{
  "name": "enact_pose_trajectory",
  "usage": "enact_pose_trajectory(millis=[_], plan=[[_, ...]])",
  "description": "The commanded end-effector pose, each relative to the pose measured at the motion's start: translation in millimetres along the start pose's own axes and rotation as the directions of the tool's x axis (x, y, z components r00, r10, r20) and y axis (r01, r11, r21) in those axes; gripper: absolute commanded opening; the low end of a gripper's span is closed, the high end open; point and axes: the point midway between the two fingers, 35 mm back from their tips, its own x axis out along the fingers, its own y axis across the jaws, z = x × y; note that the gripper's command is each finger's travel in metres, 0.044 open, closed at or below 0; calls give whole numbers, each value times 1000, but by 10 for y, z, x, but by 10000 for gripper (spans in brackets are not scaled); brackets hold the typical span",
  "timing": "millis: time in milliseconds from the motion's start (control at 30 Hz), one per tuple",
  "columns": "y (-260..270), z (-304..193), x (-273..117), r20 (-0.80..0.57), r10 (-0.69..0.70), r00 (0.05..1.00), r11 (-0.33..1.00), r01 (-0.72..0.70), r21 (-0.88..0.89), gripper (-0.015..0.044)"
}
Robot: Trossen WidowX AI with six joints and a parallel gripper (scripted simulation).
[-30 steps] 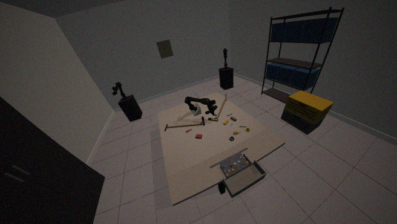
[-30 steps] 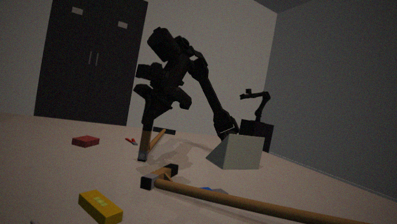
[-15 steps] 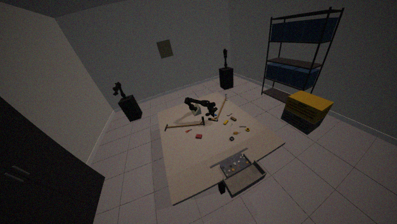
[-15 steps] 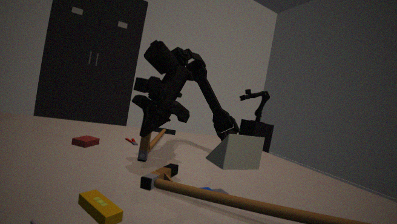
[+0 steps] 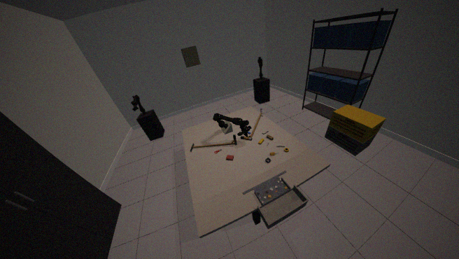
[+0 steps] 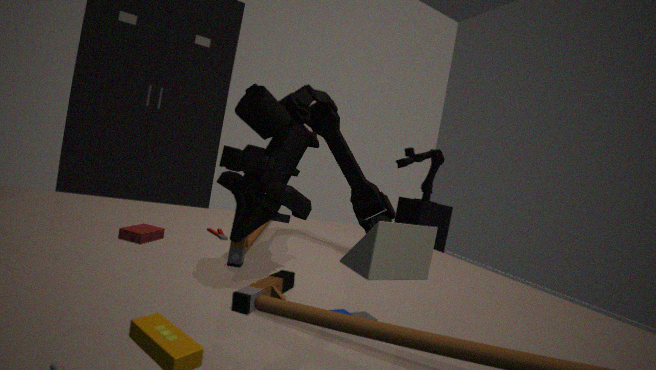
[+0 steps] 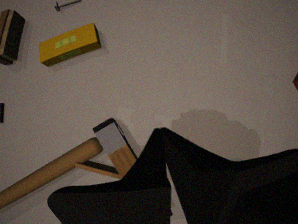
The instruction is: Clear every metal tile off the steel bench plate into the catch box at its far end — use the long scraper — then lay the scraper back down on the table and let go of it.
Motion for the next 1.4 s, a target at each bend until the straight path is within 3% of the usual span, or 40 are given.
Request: enact_pose_trajectory(millis=[0, 1367], plan=[[21, 14, 26, -2, -4, 1000, 1000, 4, -8, 0], [502, 447, 135, 1, 1, 1000, 1000, -1, -5, 0]])
